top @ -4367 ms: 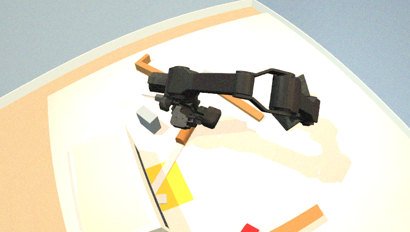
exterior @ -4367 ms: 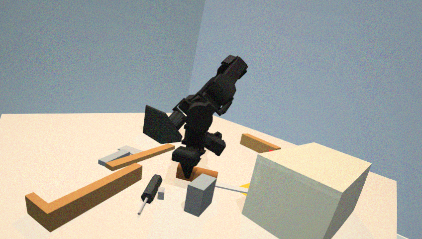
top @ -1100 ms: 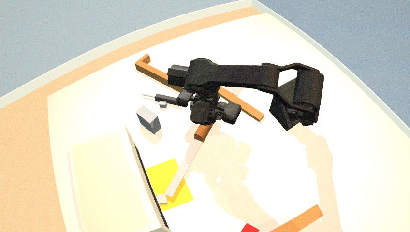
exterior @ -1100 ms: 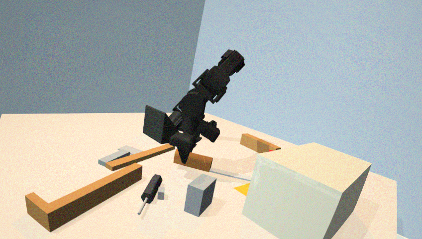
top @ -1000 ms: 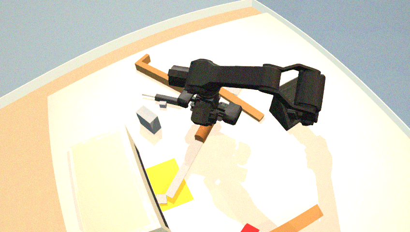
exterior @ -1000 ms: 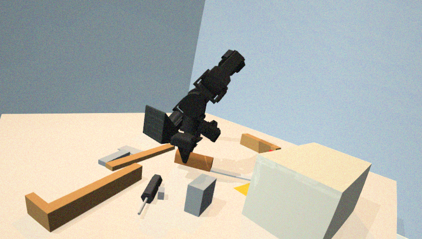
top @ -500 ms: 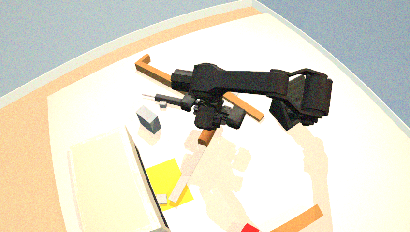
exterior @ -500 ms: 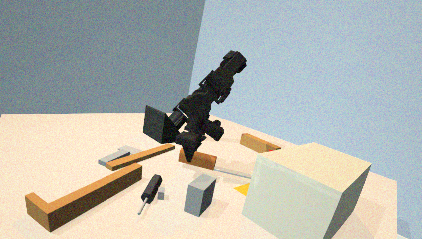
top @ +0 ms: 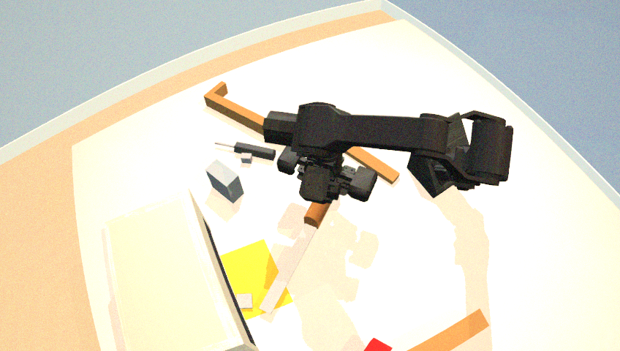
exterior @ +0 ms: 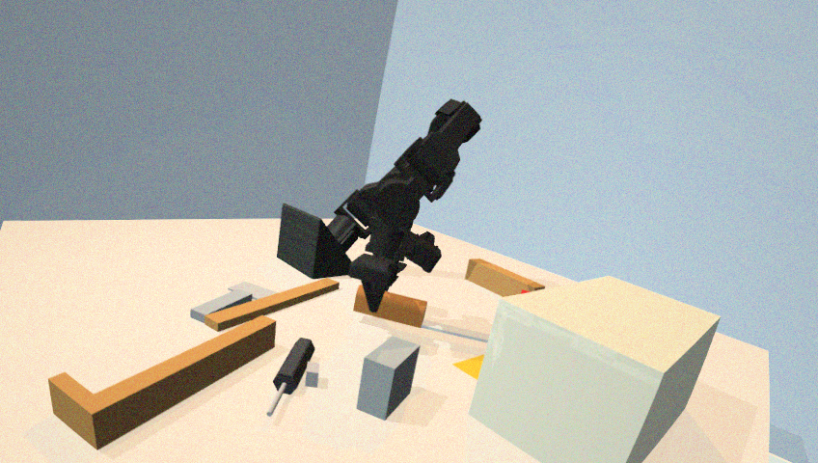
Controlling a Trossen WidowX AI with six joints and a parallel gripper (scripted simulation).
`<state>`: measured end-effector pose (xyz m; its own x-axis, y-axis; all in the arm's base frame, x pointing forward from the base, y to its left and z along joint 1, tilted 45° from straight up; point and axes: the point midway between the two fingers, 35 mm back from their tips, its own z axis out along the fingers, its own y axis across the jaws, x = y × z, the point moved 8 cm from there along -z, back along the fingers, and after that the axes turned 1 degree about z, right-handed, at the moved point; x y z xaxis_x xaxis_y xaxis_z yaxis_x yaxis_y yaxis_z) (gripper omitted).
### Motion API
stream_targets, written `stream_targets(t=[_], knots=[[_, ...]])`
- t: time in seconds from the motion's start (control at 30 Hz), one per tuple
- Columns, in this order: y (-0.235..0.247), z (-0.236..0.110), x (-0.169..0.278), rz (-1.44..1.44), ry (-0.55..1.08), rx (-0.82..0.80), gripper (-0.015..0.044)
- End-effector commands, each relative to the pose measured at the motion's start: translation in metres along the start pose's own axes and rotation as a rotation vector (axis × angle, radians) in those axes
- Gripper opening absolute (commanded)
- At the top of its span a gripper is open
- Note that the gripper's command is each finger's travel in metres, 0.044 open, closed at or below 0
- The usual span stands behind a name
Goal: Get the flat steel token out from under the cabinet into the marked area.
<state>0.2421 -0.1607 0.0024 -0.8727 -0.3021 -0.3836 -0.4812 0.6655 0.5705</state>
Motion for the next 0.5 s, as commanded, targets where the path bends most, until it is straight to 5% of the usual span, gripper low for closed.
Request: stream_targets(t=[0.0,0.47], knots=[[0.003,-0.003,-0.003,0.001,-0.019,0.007,0.0000],[0.017,-0.003,-0.011,0.001,-0.019,0.006,0.0000]])
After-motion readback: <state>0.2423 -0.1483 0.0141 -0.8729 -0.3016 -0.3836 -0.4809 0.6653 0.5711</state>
